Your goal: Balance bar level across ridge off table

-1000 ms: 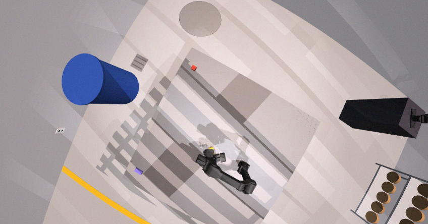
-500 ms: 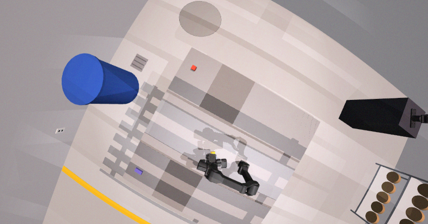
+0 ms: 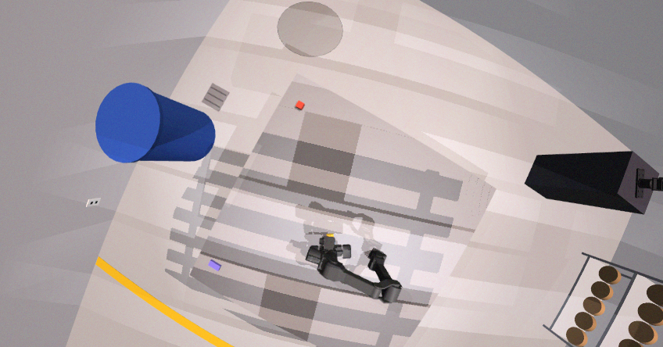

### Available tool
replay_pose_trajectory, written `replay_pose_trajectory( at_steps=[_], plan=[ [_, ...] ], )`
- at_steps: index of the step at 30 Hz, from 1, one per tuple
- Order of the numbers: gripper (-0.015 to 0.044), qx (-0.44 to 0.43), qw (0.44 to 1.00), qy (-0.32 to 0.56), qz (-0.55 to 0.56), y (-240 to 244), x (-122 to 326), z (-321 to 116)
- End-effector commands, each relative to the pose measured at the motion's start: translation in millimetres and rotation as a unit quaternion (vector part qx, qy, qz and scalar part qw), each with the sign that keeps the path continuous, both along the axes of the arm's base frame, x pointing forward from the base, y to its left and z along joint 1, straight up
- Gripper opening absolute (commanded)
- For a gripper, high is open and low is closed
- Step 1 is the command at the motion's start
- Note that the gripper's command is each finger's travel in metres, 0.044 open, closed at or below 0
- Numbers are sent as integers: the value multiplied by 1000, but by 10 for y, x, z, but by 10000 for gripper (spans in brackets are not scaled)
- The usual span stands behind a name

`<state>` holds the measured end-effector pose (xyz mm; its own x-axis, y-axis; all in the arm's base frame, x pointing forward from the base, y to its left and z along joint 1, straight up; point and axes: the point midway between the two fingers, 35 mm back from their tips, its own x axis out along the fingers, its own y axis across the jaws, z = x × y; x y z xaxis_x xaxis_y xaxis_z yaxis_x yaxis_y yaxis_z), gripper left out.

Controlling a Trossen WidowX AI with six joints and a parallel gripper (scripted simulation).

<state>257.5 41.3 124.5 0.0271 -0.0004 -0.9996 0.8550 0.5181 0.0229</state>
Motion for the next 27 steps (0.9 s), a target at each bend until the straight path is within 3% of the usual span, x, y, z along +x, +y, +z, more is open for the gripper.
replay_pose_trajectory(
  at_steps=[1, 27],
  plan=[
    [0, 2, 1000, 3, -1, 0, -18, -88],
    [0, 2, 1000, 3, -1, -9, -28, -182]
  ],
)
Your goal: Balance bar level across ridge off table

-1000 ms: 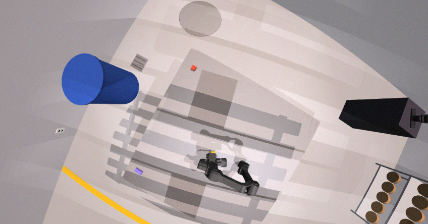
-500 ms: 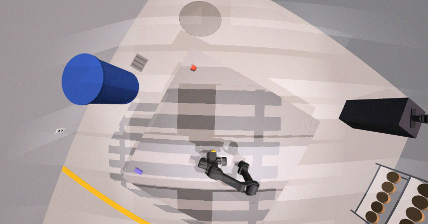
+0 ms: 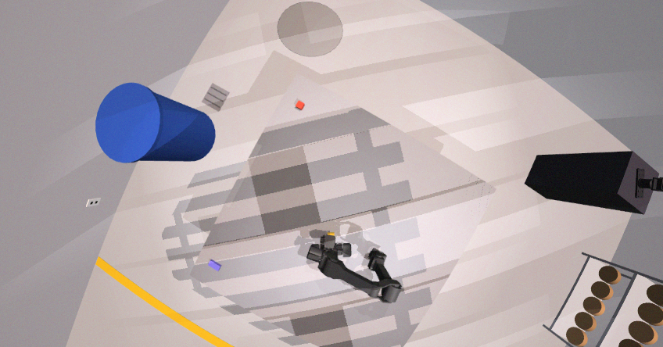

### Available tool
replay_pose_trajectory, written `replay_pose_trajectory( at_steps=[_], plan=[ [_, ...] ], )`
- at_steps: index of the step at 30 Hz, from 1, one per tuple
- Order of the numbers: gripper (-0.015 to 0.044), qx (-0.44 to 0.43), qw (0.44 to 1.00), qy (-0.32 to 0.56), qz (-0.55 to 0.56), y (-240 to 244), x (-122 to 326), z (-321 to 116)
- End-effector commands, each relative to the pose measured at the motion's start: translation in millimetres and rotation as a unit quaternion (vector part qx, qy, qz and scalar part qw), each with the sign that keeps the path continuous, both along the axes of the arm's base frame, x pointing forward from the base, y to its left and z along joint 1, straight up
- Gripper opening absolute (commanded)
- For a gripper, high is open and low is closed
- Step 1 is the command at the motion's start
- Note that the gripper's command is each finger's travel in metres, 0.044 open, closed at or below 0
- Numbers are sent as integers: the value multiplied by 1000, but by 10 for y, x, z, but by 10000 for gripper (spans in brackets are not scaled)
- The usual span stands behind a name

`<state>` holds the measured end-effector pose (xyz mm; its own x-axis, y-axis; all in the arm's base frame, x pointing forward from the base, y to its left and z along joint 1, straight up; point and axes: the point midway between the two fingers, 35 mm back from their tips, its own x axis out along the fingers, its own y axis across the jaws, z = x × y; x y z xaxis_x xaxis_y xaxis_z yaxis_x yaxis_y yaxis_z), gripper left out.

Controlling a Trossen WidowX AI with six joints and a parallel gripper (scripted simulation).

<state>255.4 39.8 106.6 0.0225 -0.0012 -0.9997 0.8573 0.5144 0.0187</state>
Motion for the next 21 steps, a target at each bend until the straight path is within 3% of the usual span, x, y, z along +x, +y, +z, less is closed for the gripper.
replay_pose_trajectory(
  at_steps=[1, 21],
  plan=[
    [0, 2, 1000, 1, 1, 6, -7, -4],
    [0, 2, 1000, 1, 1, 6, -7, -20]
  ],
)
